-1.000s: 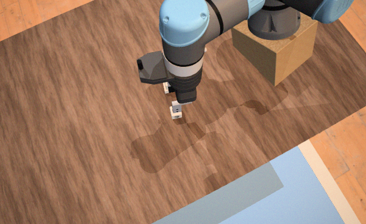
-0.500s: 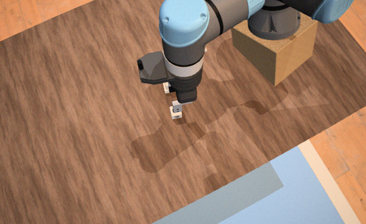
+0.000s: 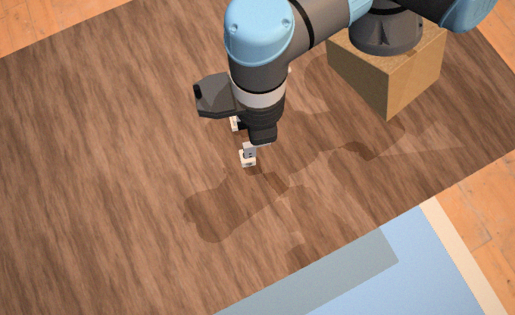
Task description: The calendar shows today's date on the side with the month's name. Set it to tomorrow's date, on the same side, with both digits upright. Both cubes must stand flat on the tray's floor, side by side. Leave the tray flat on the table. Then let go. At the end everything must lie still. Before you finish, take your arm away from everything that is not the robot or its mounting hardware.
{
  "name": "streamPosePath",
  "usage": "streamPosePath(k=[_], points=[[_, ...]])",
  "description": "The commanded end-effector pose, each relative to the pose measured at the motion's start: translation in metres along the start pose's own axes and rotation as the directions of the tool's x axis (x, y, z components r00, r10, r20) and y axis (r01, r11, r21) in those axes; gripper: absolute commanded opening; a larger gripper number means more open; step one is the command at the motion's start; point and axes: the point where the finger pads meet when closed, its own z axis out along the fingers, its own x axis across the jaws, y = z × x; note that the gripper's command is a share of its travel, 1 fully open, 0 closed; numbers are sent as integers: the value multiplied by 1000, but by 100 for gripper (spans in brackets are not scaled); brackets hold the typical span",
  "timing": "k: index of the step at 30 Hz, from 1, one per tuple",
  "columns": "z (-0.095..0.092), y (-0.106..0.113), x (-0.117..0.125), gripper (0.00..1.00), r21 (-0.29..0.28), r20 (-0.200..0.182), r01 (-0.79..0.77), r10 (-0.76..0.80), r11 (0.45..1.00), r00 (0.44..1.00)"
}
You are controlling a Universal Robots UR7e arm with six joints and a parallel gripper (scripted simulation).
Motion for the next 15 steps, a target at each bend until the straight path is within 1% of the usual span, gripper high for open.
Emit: streamPosePath(k=[1,7,15], points=[[-1,-3,0,100,3,1,18,-18,1000,1000],[-1,-3,0,100,4,1,42,-42,999,999],[-2,-5,1,100,4,1,130,-130,992,992]])
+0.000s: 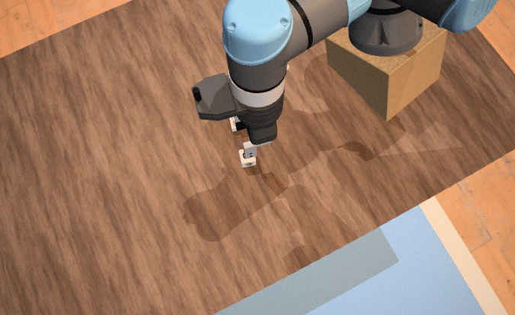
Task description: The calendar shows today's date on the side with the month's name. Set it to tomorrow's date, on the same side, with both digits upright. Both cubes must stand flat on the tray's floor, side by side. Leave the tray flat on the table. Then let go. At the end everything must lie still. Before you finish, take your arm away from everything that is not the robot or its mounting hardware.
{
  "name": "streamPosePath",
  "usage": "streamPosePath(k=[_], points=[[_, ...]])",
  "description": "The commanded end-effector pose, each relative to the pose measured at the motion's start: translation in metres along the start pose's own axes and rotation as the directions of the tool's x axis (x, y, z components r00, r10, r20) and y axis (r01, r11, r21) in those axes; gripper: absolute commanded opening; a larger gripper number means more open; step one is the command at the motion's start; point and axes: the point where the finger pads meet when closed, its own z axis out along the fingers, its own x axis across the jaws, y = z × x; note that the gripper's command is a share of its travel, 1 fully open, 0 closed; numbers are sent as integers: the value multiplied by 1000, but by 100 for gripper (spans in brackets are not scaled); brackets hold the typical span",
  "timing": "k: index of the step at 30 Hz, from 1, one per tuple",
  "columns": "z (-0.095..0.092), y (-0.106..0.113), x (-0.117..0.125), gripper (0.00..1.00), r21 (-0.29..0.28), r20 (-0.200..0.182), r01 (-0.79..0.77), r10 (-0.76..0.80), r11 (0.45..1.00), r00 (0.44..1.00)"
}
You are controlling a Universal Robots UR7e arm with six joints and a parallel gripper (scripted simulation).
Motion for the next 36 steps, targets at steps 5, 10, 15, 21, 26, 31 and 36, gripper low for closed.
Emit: streamPosePath(k=[5,10,15,21,26,31,36], points=[[-2,-4,1,100,4,2,125,-125,992,992],[-1,-5,1,100,4,2,203,-203,979,979],[-1,-6,2,100,4,2,316,-316,949,949],[-1,-7,3,100,4,2,443,-443,897,897],[-1,-7,3,100,4,2,523,-523,852,852],[-1,-7,4,100,4,2,628,-629,778,778],[-1,-6,6,100,4,2,709,-709,705,705]])
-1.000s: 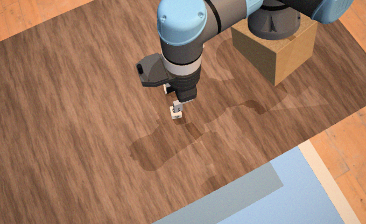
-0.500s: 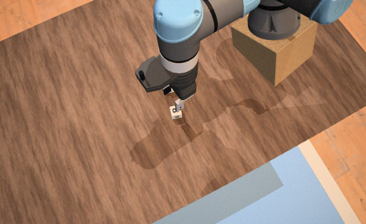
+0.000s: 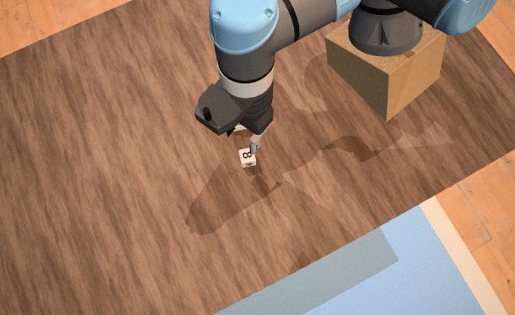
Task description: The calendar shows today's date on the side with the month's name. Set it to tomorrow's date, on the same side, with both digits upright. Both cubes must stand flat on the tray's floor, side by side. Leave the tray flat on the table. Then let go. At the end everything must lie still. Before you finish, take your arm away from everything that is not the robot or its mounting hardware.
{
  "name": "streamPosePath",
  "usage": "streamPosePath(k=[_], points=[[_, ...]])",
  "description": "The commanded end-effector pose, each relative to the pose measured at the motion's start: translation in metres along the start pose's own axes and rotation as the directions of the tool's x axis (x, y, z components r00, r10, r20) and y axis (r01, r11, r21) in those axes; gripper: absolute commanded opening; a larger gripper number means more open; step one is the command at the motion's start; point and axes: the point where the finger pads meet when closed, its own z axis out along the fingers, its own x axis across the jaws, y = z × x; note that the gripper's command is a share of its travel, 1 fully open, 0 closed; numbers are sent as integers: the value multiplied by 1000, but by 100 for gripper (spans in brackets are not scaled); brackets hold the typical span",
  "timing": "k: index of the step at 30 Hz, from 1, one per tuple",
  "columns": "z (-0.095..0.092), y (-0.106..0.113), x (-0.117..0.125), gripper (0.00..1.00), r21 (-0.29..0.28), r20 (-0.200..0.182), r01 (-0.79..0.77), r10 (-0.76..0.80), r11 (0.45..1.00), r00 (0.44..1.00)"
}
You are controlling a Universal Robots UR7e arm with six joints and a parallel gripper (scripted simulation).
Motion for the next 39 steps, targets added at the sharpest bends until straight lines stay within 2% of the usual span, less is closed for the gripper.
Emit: streamPosePath(k=[1,4,7,13,19,22,25,28,34,35,36,39], points=[[0,1,2,100,8,6,173,-173,985,985],[0,1,2,100,8,6,181,-181,983,983],[0,3,2,100,9,6,290,-290,957,957],[0,4,3,100,9,5,398,-398,917,917],[0,7,5,100,10,3,537,-537,843,843],[0,7,5,100,10,3,538,-538,843,843],[0,10,7,100,11,1,635,-635,772,772],[0,11,7,100,11,1,667,-667,745,745],[0,15,10,100,11,-1,776,-776,631,631],[0,15,10,100,11,-1,779,-779,627,627],[0,16,10,100,11,-2,804,-804,595,595],[0,16,10,100,11,-2,804,-804,594,594]])
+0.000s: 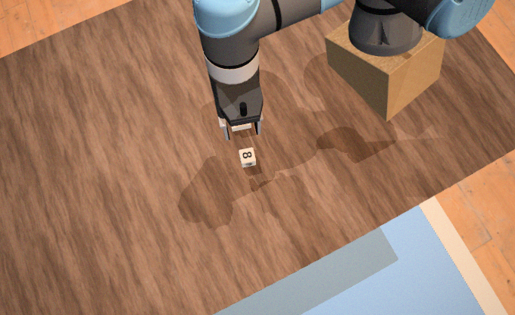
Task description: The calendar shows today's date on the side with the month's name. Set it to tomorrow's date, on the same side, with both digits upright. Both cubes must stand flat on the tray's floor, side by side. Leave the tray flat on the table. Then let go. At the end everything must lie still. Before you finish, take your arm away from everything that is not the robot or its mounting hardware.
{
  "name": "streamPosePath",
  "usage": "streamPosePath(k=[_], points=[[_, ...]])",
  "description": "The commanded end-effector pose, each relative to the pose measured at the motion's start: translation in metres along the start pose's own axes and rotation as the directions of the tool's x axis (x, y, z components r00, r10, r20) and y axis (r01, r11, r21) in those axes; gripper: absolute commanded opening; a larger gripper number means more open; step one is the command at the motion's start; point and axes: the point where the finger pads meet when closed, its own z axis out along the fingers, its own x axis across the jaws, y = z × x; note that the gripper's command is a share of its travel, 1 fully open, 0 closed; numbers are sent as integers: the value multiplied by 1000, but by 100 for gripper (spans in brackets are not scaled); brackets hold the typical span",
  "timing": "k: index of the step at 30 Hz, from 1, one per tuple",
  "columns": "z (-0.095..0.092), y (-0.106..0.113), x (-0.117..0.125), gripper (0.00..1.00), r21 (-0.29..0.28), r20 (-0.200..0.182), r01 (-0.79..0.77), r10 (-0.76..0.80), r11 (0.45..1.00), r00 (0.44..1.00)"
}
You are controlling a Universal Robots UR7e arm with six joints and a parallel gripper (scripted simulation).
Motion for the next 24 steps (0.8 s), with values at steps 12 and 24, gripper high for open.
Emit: streamPosePath(k=[12,24], points=[[1,14,-5,100,10,-3,396,-396,918,918],[1,25,-7,100,8,-6,619,-619,785,785]])
